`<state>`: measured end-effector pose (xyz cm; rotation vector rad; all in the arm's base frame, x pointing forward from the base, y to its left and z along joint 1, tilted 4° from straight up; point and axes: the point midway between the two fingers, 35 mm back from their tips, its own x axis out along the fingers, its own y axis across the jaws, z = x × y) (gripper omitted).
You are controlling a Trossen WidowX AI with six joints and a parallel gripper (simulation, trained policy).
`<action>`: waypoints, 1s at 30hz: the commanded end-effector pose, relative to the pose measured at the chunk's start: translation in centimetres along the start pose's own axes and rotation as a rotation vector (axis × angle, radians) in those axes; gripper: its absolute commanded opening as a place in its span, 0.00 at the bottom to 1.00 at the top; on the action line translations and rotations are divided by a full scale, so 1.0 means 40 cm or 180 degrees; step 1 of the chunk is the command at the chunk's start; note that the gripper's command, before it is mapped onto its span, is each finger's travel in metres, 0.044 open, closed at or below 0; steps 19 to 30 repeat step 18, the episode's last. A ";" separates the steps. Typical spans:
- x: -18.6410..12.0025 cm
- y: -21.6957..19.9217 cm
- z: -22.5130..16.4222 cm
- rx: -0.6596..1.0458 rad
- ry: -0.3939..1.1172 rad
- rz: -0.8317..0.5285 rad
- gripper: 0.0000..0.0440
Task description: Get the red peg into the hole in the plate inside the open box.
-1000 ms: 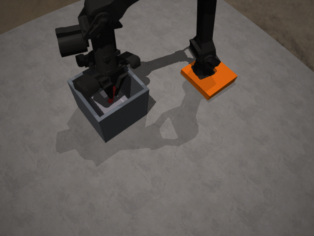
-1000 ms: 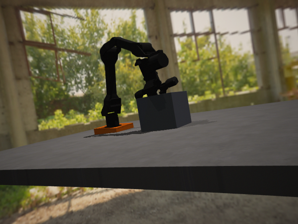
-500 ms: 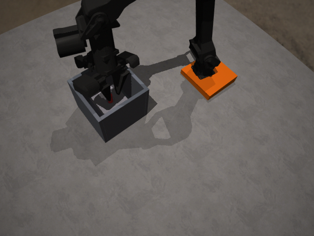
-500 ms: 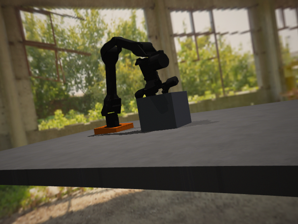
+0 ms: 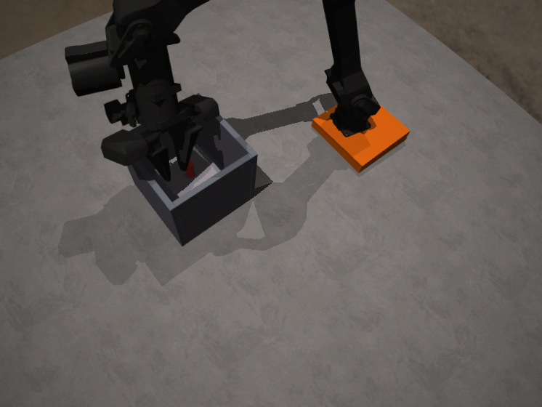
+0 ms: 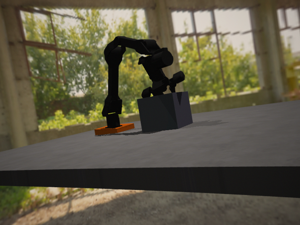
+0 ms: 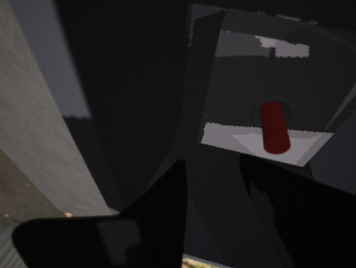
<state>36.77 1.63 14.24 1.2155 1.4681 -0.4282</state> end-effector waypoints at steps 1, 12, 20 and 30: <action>-0.007 0.012 0.001 -0.0016 0.0089 0.0051 0.34; -0.062 0.048 -0.025 -0.0136 0.0247 0.0303 0.32; -0.085 0.064 -0.025 -0.0229 0.0297 0.0440 0.32; -0.085 0.064 -0.025 -0.0229 0.0297 0.0440 0.32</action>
